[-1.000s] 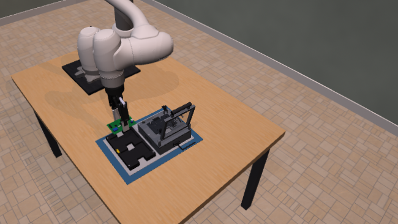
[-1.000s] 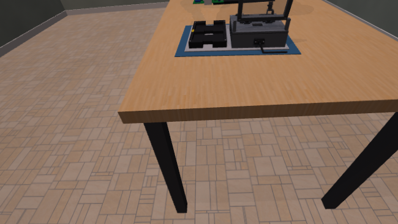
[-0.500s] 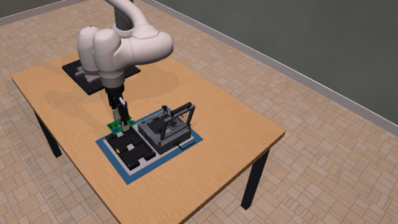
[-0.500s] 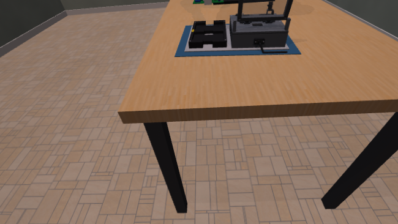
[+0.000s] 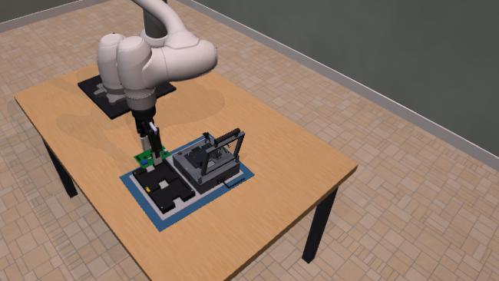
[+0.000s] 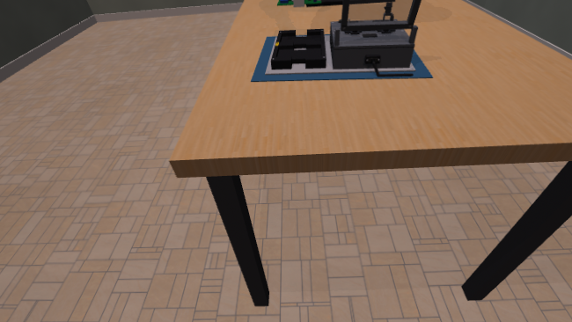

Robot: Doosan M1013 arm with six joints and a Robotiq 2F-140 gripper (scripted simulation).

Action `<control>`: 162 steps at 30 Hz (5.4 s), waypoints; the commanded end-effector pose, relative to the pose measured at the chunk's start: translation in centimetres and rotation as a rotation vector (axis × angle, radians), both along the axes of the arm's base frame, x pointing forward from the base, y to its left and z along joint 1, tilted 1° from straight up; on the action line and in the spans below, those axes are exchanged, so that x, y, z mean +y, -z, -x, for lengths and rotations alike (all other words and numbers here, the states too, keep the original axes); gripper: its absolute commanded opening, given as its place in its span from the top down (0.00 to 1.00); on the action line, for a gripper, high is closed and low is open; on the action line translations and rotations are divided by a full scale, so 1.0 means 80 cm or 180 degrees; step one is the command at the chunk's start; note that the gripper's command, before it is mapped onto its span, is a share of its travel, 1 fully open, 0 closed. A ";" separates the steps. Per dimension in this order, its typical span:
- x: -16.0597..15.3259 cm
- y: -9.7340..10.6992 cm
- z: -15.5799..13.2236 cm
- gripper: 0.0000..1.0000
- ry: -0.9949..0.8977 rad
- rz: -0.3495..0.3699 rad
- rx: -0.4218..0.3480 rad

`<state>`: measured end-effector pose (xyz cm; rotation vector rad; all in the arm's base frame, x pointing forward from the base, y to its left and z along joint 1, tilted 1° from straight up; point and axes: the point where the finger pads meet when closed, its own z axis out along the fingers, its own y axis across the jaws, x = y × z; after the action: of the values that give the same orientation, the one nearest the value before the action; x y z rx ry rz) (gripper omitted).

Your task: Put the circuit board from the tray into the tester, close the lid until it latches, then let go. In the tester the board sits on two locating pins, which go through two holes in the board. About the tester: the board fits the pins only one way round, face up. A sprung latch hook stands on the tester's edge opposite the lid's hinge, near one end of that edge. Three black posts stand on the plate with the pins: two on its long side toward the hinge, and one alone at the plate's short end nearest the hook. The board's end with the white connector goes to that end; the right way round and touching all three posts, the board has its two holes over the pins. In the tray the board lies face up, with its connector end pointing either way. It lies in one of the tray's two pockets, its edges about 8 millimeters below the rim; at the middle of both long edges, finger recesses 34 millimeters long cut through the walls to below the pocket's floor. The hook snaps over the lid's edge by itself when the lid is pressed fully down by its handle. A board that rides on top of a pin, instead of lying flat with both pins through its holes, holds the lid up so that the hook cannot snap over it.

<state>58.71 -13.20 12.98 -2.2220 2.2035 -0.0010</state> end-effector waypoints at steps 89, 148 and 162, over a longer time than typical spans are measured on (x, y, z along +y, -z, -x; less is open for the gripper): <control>0.188 -0.016 -0.063 0.54 0.0000 -0.0001 0.0000; 0.213 -0.018 -0.071 0.54 0.0000 -0.0001 0.0000; 0.213 -0.011 -0.071 0.54 0.0000 -0.0001 0.0000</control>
<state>64.38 3.84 14.00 -2.2220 2.2036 -0.0011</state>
